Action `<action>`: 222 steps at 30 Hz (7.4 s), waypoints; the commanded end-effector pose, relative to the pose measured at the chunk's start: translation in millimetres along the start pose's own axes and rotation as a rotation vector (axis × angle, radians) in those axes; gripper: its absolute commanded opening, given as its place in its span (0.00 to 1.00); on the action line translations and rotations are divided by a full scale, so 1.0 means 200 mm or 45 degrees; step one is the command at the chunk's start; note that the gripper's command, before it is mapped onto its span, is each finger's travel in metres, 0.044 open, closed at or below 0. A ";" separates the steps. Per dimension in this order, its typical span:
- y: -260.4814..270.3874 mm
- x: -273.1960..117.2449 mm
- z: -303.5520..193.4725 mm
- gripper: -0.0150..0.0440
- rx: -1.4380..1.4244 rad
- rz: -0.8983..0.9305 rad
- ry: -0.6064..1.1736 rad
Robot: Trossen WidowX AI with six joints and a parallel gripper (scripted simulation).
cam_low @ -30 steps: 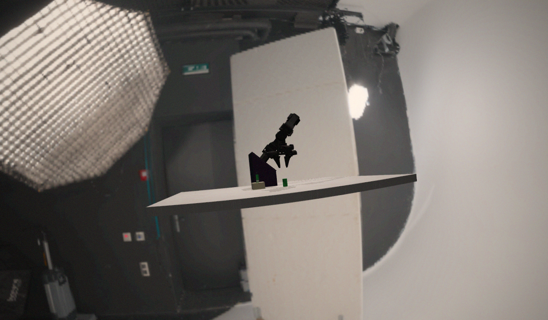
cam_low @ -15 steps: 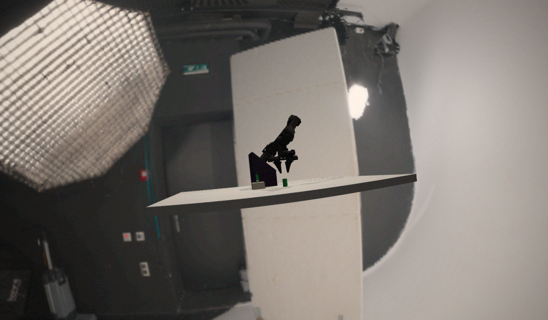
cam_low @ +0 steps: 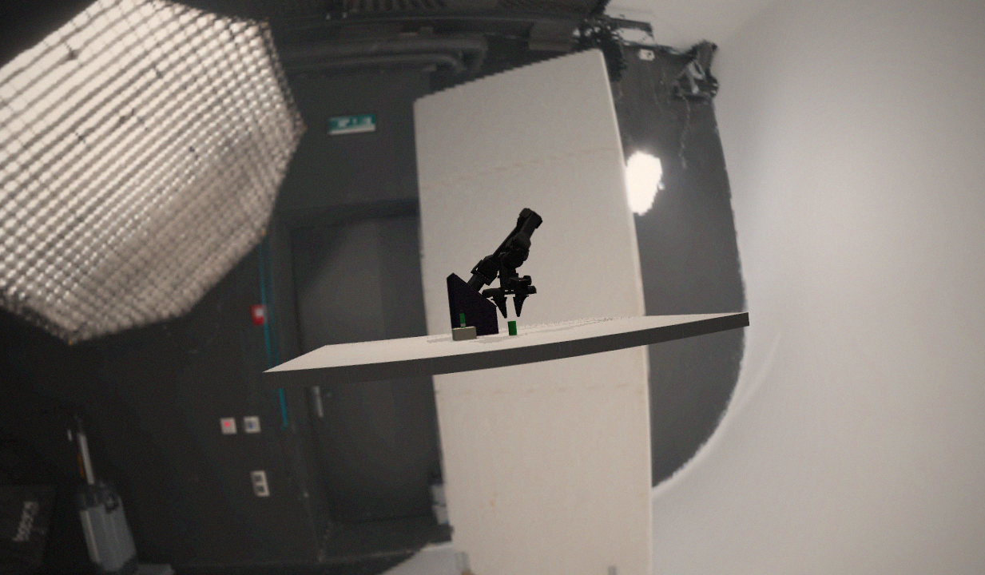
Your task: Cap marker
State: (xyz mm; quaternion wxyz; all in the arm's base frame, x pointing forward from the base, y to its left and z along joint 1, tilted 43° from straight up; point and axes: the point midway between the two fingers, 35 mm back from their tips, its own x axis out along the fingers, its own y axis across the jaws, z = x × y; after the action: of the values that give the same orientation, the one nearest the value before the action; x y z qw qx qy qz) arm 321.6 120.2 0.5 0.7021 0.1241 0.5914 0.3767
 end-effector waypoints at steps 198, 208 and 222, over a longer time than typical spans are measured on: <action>-0.63 0.13 -0.56 0.25 0.015 0.002 0.014; -0.63 0.14 -0.56 0.25 0.015 0.002 0.014; -0.63 0.14 -0.56 0.25 0.015 0.002 0.014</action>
State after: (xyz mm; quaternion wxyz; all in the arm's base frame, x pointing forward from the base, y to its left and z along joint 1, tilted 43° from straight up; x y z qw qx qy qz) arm 266.8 15.3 -123.4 0.7000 0.1314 0.5974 0.3684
